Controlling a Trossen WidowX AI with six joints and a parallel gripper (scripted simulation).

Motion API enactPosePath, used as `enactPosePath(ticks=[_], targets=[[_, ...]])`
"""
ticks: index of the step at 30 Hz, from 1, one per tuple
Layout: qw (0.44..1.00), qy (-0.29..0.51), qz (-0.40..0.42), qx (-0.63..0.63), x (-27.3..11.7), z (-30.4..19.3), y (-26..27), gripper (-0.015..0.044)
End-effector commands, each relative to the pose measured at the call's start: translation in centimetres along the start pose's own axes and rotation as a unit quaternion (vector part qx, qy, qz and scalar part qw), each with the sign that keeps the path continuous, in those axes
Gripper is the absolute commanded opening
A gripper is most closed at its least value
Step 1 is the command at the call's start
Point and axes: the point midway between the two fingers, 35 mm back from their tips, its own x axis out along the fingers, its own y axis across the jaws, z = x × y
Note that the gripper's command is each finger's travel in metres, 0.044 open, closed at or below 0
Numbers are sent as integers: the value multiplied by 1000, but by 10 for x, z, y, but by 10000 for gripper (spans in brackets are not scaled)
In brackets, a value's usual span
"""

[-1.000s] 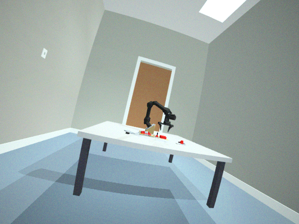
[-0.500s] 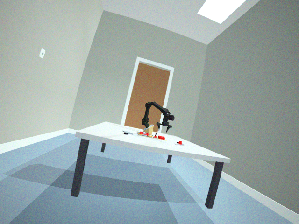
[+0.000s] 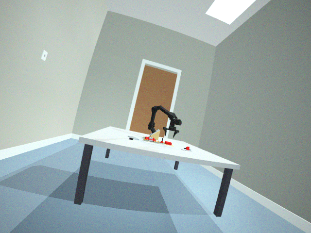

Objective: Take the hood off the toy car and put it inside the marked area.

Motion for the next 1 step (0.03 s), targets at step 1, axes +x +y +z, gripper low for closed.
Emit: enactPosePath(ticks=[1], targets=[[1000,1,2,3,-1,0,0,440]])
